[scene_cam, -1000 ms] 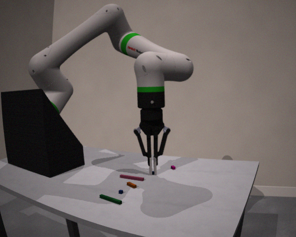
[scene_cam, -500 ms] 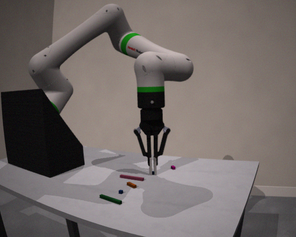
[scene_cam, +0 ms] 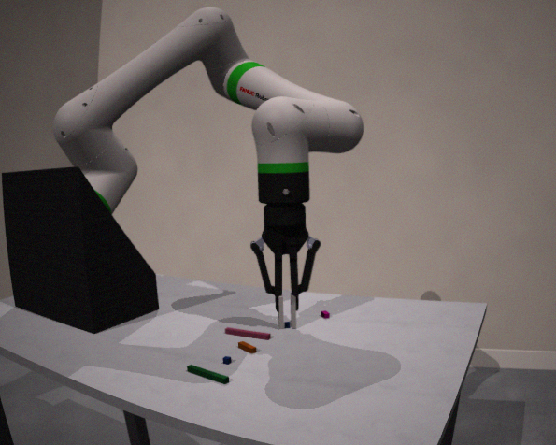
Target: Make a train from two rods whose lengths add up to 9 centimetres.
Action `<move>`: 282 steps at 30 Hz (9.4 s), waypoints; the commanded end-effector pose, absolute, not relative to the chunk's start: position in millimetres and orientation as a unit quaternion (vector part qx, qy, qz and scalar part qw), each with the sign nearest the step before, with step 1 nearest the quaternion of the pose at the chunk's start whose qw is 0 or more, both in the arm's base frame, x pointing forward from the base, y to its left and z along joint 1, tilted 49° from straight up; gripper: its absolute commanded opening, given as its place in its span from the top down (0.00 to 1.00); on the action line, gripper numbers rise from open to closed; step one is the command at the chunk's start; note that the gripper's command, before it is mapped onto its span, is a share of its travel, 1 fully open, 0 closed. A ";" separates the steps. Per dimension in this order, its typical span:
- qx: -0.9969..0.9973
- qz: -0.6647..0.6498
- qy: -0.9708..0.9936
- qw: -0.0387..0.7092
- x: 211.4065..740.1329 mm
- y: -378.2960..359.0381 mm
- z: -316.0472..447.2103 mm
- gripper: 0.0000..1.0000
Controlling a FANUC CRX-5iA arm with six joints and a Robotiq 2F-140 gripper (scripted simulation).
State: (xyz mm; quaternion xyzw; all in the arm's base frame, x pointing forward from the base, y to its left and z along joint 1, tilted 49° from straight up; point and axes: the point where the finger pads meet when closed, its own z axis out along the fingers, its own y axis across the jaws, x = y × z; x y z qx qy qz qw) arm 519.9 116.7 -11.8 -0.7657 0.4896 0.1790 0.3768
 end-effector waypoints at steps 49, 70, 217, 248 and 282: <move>-0.766 0.179 0.490 0.377 511.5 48.8 47.0 0.00; -0.762 0.181 0.495 0.376 511.8 47.7 45.8 0.00; 0.117 0.417 0.901 -0.001 498.4 -84.7 -199.3 0.85; 0.117 0.417 0.901 -0.001 500.0 -73.5 -208.9 0.85; 0.117 0.417 0.901 -0.001 500.0 -73.3 -209.2 0.85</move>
